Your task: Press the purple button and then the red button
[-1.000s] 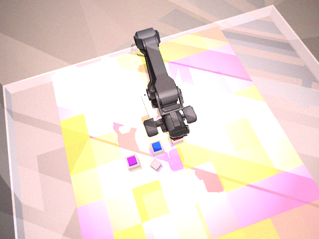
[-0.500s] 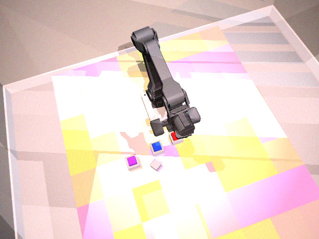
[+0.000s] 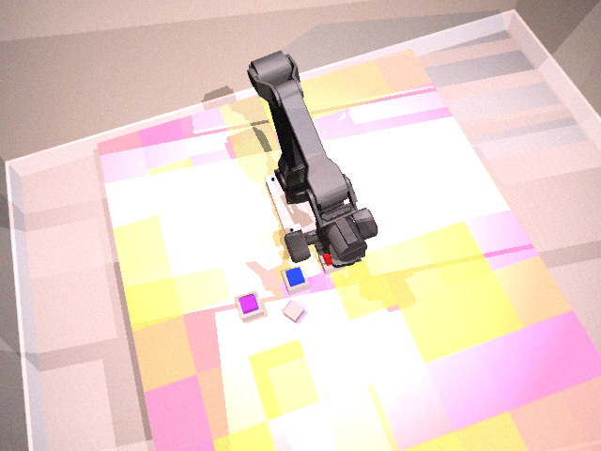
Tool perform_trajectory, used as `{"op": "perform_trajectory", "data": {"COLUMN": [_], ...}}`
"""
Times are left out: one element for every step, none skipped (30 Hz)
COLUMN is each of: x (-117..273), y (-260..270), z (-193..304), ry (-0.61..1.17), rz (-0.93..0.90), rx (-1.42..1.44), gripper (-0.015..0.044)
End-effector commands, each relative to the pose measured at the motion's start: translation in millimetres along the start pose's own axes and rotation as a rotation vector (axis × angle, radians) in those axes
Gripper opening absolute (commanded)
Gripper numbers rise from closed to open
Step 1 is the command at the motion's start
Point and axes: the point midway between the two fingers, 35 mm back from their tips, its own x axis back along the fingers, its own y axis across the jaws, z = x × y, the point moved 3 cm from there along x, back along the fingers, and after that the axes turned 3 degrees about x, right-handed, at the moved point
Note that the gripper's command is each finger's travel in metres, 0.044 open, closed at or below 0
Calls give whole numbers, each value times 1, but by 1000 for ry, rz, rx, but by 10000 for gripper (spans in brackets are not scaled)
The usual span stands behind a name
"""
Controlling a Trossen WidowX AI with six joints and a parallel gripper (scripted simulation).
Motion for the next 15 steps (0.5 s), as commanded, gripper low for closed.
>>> {"op": "perform_trajectory", "data": {"x": [-9,-10,-12,-13,-15,-17,-18,-20,-20,-21,-21,-21,-21,-21,-21], "y": [-1,-1,-1,-1,-1,-1,-1,-1,-1,-1,-1,-1,-1,-1,-1], "z": [1,1,1,1,1,2,2,2,2,2,2,2,2,2,2], "ry": [5,5,5,5,5,5,5,5,5,5,5,5,5,5,5], "rz": [5,5,5,5,5,5,5,5,5,5,5,5,5,5,5], "rx": [-2,-2,-2,-2,-2,-2,-2,-2,-2,-2,-2,-2,-2,-2,-2], "gripper": [20,20,20,20,20,20,20,20,20,20,20,20,20,20,20]}}
